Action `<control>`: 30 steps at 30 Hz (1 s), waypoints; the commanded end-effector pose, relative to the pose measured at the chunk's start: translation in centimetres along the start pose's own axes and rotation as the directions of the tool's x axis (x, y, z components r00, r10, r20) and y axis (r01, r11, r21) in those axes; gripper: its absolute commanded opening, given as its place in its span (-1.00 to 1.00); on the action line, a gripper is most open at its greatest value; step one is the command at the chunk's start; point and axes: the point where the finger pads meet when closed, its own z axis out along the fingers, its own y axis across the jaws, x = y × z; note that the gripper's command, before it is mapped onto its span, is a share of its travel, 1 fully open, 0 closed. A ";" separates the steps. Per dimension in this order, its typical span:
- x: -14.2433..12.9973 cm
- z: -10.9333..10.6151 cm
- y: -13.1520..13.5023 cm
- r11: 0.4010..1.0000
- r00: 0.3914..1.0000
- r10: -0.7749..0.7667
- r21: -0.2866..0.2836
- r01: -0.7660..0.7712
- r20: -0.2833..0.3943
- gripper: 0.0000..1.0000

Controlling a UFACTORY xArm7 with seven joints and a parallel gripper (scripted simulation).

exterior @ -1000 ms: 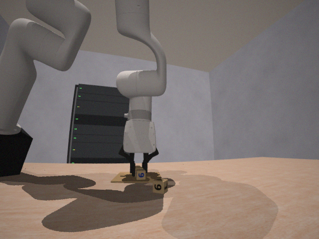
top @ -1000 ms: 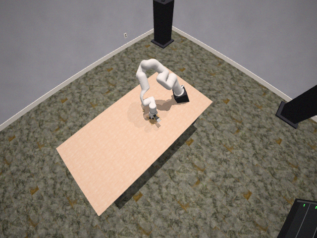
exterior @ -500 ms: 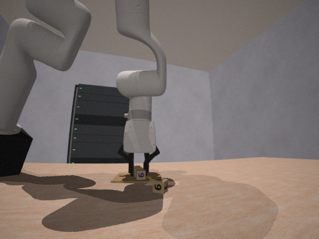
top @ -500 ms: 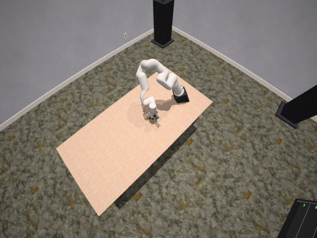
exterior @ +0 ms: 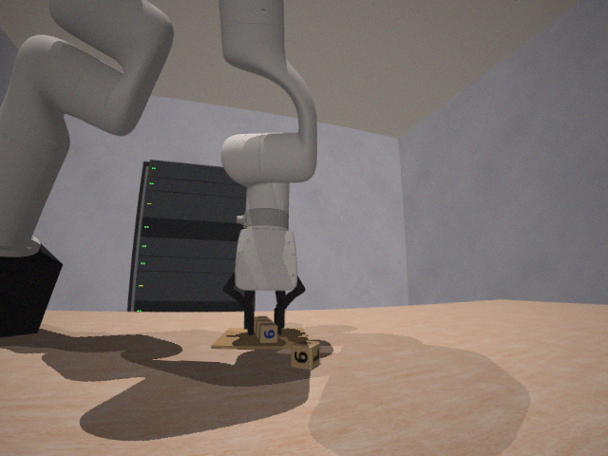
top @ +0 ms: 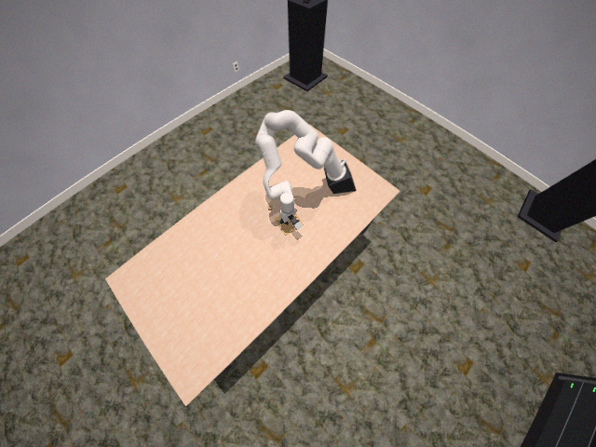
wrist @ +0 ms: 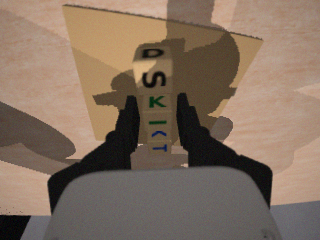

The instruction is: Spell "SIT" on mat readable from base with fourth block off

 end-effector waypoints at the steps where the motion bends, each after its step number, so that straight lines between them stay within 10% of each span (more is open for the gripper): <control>1: 0.0 -0.4 0.1 1.000 1.000 -0.001 -0.002 0.001 0.000 -0.16; 27: 0.0 -8.9 0.1 1.000 1.000 -0.001 -0.002 0.001 0.000 -0.16; 28: 0.0 -8.9 0.1 1.000 1.000 -0.001 -0.002 0.001 0.000 1.00; 30: 0.0 -8.9 0.1 1.000 1.000 -0.001 -0.002 0.001 0.000 1.00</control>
